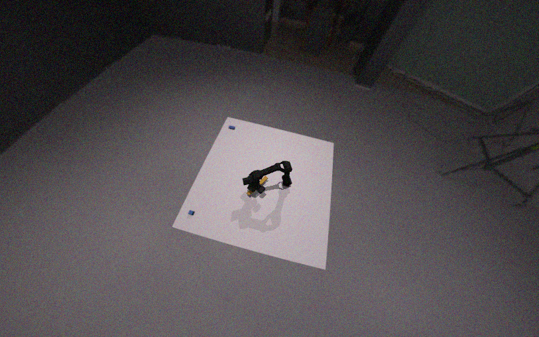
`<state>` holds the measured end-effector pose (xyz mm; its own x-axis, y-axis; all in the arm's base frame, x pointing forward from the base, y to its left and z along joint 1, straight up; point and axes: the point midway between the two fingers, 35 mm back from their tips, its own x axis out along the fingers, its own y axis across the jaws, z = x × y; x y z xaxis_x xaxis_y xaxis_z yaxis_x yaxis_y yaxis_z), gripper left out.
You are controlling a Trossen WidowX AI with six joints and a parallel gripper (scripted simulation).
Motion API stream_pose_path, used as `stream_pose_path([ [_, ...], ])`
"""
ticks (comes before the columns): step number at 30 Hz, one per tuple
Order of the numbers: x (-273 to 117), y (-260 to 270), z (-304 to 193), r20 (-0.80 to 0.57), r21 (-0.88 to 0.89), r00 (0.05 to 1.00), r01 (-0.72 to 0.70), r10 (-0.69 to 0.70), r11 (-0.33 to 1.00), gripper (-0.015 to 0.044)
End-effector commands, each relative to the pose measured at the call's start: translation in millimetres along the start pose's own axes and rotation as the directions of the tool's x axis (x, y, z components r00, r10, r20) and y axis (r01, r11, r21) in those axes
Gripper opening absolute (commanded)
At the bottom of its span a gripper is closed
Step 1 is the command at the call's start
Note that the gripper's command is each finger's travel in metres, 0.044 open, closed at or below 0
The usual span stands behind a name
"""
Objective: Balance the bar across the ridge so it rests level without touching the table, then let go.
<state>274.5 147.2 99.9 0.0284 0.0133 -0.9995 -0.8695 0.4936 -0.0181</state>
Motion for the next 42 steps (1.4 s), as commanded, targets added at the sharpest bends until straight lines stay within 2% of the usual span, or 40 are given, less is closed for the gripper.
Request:
stream_pose_path([
  [1, 3.5, 0.6, -0.4, -0.003, 0.001, 1.000, -0.004, 0.004, 1.000, 0.0000],
  [42, 1.1, 0.6, 0.0, -0.003, 0.001, 1.000, -0.004, 0.004, 1.000, 0.0000],
])
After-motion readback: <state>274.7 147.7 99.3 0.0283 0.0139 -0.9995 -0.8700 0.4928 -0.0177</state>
